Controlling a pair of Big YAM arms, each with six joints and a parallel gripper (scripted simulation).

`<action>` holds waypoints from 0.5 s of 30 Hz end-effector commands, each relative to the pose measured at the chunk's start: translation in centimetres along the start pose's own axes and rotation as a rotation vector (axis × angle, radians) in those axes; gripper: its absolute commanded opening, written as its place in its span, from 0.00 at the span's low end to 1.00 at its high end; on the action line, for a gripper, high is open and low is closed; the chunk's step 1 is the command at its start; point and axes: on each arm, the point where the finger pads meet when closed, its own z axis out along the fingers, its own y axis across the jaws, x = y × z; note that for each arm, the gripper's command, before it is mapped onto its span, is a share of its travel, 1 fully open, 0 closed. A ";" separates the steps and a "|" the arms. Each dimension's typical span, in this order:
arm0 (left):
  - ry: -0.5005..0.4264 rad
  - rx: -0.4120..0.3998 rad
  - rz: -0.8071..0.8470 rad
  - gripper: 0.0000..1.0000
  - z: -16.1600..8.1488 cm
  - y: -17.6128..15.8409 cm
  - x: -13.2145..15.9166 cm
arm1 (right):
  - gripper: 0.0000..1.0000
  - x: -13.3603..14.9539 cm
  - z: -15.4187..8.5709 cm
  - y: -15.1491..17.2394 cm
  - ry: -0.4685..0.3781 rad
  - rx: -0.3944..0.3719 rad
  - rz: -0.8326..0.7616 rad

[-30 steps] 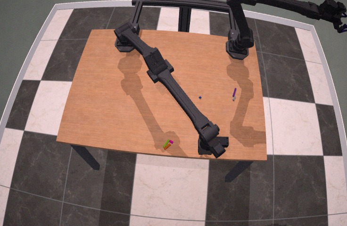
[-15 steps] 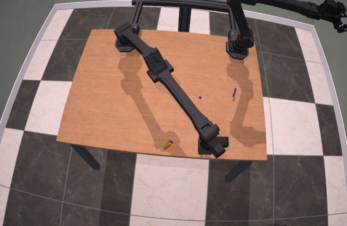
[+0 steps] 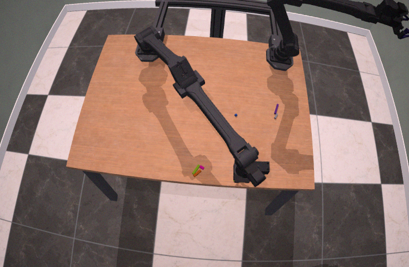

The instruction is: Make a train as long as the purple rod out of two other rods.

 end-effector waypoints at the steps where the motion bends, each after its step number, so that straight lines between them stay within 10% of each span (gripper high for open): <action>1: -0.044 -0.017 -0.015 1.00 -0.5 0.7 -1.6 | 0.23 -0.4 -0.4 -1.5 -0.030 0.033 0.007; 15: -0.044 -0.017 -0.015 1.00 -0.5 0.7 -1.6 | 0.23 0.2 -0.3 -1.8 -0.027 0.030 0.011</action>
